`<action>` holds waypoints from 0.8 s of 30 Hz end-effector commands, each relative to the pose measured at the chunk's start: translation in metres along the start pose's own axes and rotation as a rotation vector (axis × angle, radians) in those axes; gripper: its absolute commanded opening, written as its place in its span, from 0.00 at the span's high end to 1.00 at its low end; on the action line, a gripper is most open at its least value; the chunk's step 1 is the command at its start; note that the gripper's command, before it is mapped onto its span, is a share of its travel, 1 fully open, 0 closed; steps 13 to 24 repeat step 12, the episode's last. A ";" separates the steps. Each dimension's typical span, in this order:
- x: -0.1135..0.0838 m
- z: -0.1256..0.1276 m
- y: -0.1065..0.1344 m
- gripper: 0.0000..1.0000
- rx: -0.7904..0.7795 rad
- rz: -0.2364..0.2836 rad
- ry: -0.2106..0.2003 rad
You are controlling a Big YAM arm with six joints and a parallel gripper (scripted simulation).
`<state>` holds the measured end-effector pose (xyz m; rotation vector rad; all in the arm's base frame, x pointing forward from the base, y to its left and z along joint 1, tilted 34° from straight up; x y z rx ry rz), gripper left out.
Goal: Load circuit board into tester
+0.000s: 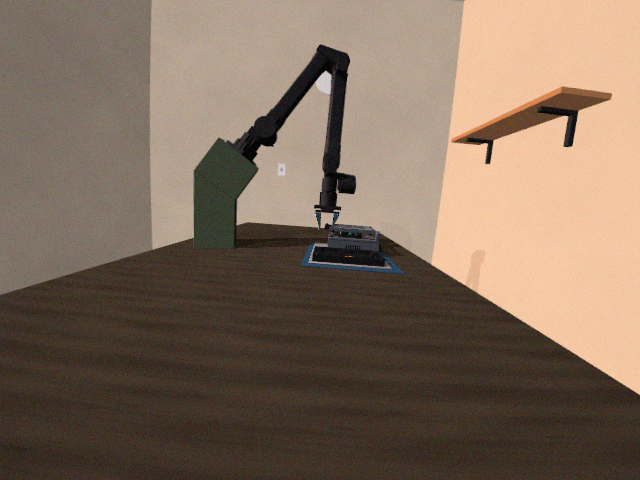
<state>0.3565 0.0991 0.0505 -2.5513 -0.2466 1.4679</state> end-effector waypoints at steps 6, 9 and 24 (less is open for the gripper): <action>-0.018 -0.002 -0.002 0.52 -0.010 -0.007 0.010; -0.025 -0.002 0.000 0.52 -0.007 -0.005 0.012; -0.033 -0.002 0.001 0.52 -0.006 -0.004 0.012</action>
Point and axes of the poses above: the point where the finger pads meet when closed, its own x axis out along the fingers, its own z axis across the jaws, y = z × x, the point moved 9 cm from there along -x, back along the fingers, and after that the axes turned 8 degrees about x, right-handed, at the moved point
